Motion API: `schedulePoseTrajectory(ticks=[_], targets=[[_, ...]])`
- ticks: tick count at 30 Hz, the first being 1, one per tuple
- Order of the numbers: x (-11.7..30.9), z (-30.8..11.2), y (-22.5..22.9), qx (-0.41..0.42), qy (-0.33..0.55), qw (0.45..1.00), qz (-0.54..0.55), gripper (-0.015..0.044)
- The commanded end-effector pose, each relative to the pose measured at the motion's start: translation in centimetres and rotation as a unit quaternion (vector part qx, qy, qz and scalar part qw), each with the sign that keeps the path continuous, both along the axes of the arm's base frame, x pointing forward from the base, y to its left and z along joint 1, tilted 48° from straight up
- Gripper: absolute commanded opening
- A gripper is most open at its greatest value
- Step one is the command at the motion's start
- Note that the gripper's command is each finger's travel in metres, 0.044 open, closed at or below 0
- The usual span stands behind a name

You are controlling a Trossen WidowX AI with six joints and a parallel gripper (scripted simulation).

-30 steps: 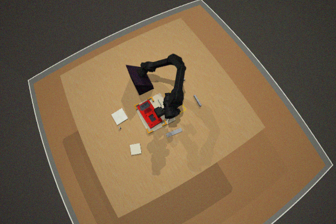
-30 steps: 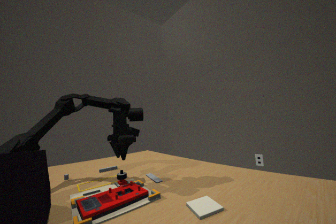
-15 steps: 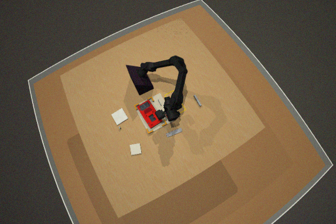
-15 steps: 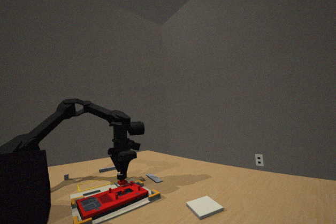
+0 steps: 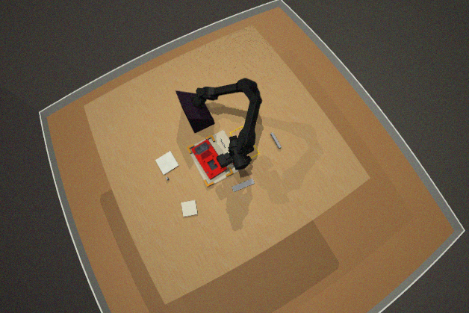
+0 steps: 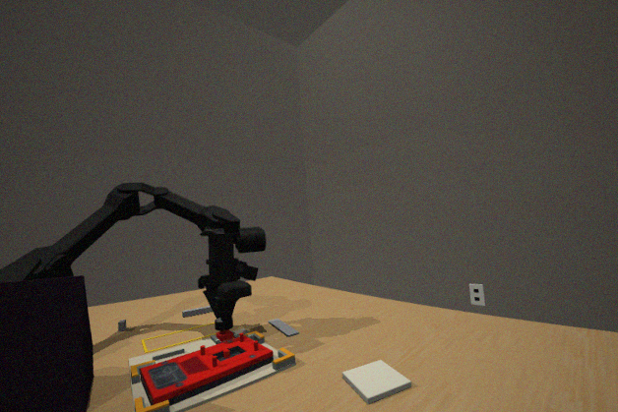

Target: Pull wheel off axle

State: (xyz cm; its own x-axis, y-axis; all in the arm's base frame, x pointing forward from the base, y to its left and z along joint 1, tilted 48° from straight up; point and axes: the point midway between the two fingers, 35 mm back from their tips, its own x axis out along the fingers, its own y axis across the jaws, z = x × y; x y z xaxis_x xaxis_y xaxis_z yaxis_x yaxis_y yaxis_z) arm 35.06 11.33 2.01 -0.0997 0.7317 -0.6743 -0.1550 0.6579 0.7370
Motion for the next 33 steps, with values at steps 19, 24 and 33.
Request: schedulePoseTrajectory(ticks=[19,24,33], targets=[[0.05,0.37,-0.39,0.000,0.000,1.000,0.000,0.0000],[0.07,0.48,-0.52,0.000,0.000,1.000,0.000,0.0000],[0.11,0.67,-0.74,0.000,0.000,1.000,0.000,0.0000]])
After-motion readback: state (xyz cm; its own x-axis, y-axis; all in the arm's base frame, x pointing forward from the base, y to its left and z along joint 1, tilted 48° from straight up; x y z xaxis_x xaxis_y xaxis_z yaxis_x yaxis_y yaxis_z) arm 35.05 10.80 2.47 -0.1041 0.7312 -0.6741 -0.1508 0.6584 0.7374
